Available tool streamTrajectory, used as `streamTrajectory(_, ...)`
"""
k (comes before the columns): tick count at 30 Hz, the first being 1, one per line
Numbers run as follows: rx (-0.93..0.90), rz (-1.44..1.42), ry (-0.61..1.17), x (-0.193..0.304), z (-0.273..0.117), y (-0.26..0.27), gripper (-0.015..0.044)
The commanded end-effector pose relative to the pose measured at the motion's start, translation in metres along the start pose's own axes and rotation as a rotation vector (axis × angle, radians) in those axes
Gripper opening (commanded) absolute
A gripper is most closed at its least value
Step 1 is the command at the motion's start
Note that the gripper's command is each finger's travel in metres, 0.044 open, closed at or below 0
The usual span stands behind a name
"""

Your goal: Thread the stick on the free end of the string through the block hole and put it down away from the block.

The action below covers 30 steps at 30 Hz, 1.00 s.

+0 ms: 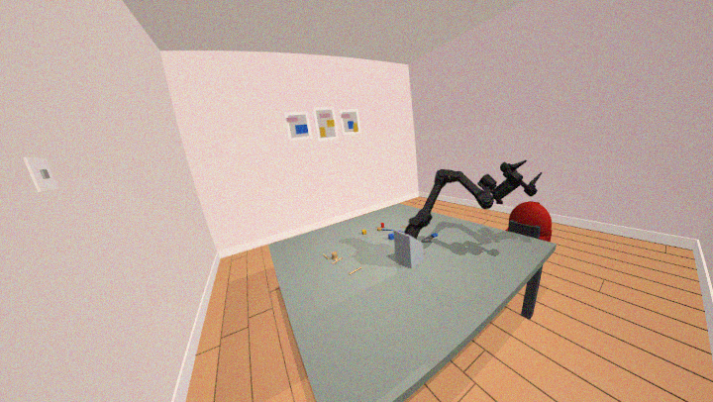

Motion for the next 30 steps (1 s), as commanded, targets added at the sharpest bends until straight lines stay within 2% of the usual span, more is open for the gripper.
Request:
streamTrajectory(1, 0.000, 0.000, 0.000, 0.000, 0.000, 0.000, 0.0426)
streamTrajectory(7, 0.052, -0.017, 0.021, 0.020, -0.004, -0.011, 0.0440)
streamTrajectory(17, 0.275, -0.120, 0.189, 0.121, -0.037, -0.047, 0.0440)
streamTrajectory(23, 0.379, -0.196, 0.343, 0.185, -0.071, -0.056, 0.0440)
streamTrajectory(30, 0.466, -0.325, 0.635, 0.276, -0.136, -0.046, 0.0440)
Point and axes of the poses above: the point midway between the two fingers, 35 mm back from their tips, its own z axis out along the fingers, its own y axis across the jaws, x = y × z, the point moved 1 cm from there along -z, back along the fingers, and after that the axes turned 4 degrees about z, right-handed, at the moved point
